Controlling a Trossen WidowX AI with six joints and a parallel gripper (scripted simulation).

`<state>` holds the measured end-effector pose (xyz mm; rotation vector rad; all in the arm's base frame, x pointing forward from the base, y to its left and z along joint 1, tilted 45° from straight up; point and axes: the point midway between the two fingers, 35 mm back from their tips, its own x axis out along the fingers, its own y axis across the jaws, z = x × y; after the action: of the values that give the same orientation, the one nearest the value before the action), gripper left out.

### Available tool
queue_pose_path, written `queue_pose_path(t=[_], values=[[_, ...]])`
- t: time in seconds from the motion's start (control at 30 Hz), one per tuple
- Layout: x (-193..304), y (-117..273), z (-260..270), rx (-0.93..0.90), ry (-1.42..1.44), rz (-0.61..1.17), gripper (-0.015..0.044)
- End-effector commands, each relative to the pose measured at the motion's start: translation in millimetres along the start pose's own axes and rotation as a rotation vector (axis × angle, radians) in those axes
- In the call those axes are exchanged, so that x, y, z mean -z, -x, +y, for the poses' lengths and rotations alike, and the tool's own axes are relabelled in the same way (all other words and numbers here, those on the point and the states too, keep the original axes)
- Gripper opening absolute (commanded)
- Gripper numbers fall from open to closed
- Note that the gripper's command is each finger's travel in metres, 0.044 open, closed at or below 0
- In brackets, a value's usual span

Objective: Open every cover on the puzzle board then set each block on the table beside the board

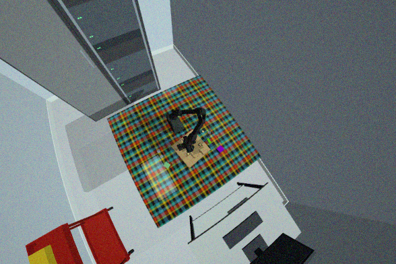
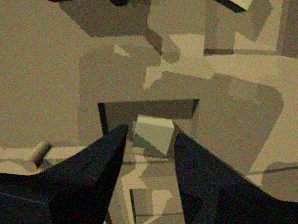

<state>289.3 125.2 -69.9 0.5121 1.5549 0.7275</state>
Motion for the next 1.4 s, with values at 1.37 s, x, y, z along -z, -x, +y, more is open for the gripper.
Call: queue_pose_path(t=[1.37], values=[[-1,38,-1,0.000,-0.002,0.000,0.0080]])
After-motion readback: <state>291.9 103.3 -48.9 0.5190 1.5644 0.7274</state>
